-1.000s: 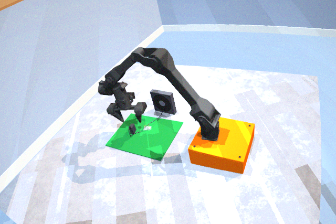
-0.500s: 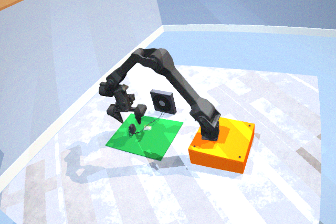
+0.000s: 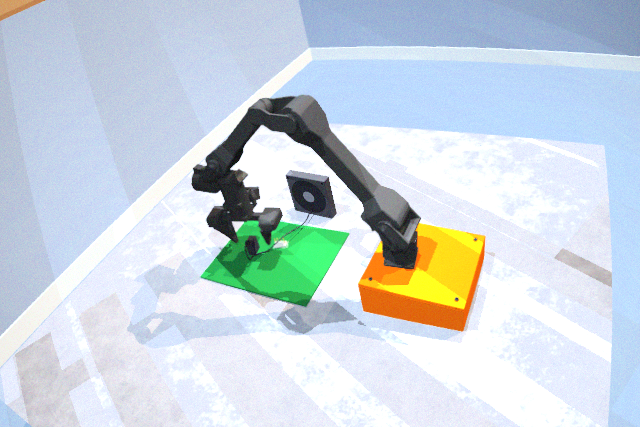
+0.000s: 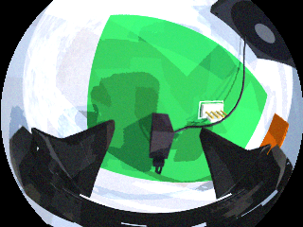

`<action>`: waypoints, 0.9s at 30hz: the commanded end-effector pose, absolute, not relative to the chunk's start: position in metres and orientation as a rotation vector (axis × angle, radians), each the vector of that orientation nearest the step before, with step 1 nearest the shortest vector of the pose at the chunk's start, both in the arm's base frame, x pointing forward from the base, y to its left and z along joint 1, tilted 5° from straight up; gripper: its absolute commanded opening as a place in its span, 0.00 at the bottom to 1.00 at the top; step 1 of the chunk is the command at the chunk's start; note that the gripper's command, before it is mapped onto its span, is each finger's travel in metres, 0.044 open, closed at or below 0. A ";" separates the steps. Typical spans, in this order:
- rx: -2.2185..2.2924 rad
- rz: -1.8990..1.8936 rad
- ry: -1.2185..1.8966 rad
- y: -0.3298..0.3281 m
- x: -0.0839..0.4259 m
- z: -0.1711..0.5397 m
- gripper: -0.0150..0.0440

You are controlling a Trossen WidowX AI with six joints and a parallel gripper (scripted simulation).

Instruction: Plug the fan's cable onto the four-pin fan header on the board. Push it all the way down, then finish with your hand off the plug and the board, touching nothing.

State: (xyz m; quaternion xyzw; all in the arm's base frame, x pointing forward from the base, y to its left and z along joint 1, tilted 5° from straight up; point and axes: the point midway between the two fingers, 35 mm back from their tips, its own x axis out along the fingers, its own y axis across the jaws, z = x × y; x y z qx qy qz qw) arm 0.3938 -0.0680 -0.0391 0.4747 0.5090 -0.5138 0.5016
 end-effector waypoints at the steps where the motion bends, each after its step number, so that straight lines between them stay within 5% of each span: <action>1: 1.147 -1.241 1.237 -0.068 0.392 -0.048 1.00; 7: 1.147 -1.241 1.237 -0.068 0.392 -0.050 1.00; 23: 1.146 -1.245 1.233 -0.068 0.392 -0.048 0.29; 27: 1.146 -1.245 1.233 -0.068 0.392 -0.048 0.25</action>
